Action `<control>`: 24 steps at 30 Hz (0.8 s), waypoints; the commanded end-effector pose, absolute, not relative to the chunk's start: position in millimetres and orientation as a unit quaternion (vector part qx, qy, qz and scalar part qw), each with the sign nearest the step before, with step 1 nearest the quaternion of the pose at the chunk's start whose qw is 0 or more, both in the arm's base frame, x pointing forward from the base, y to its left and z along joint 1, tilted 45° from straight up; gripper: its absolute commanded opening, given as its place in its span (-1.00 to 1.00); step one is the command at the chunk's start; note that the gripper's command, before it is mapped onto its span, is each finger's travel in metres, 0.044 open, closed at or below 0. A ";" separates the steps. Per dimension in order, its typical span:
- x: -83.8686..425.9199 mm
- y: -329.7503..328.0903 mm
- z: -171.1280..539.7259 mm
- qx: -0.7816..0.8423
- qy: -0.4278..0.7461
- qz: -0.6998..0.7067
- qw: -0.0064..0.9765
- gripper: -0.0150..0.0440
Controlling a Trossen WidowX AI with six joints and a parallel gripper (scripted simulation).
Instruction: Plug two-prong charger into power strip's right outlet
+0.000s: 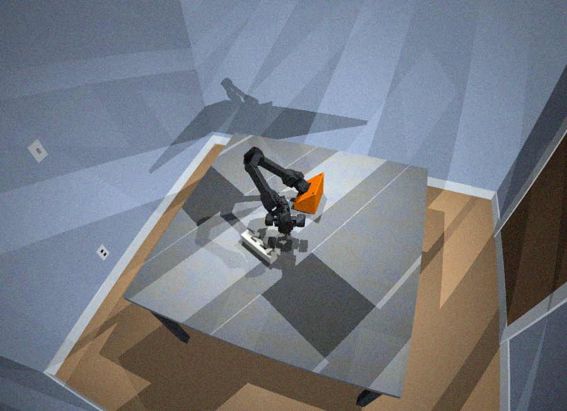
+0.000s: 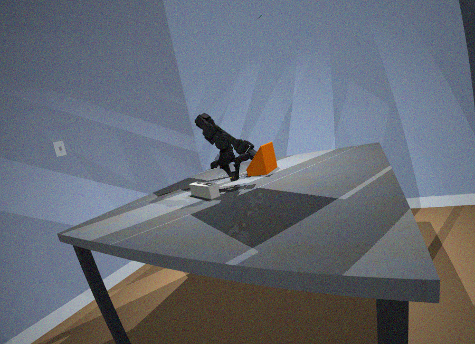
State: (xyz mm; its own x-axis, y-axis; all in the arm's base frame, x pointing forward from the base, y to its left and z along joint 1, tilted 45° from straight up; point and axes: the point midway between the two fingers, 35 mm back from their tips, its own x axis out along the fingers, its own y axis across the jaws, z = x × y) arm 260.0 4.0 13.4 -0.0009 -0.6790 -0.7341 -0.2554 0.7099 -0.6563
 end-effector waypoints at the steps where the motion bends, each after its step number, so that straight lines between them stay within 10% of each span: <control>1: 262.8 -3.3 19.2 -0.316 0.676 -0.197 0.636 -0.49; 24: 266.5 -51.1 45.3 -0.177 0.621 -0.335 0.686 -0.49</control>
